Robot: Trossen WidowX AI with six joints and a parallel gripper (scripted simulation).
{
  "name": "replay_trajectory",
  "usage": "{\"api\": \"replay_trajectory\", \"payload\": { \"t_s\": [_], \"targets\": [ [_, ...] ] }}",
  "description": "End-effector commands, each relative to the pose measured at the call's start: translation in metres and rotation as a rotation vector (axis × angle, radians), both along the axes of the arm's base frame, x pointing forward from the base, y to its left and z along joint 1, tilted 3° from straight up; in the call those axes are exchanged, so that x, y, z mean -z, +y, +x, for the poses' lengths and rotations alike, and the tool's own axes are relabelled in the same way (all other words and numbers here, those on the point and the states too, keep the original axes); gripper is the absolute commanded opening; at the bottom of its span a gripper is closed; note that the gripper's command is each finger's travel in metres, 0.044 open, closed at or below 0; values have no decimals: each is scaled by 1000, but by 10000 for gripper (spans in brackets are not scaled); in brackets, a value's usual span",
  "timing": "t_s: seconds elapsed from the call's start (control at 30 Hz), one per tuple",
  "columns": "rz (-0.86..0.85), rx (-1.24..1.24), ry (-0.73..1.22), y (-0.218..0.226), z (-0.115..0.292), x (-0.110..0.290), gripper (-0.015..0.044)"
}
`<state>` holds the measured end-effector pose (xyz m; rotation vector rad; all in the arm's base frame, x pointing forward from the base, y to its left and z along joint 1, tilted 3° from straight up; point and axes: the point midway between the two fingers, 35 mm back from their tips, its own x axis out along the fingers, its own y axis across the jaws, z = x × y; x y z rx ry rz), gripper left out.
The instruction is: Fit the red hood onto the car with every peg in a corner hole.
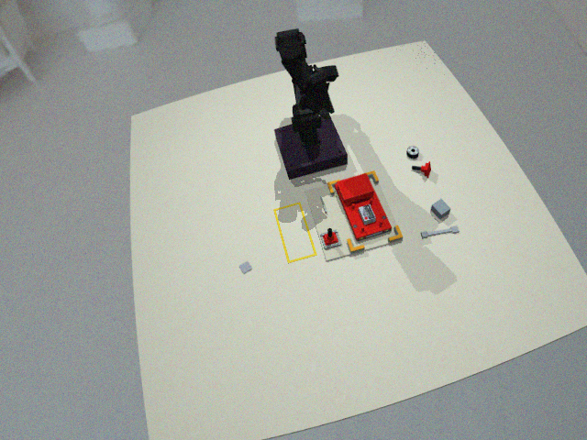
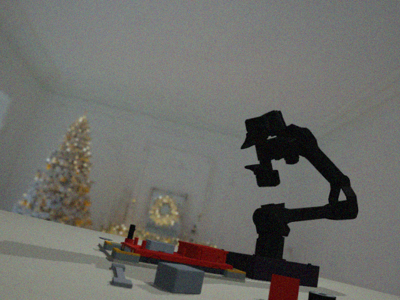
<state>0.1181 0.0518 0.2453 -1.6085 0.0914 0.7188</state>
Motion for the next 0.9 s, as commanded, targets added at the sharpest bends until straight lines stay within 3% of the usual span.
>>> {"api": "replay_trajectory", "payload": {
  "t_s": [0.0,0.27,0.63,0.87],
  "targets": [
    [7,2,6,0,1,0,246],
    [440,333,392,2,32,13,440],
    [962,1059,864,11,69,45,440],
    [1108,1399,965,17,82,63,440]
  ]
}}
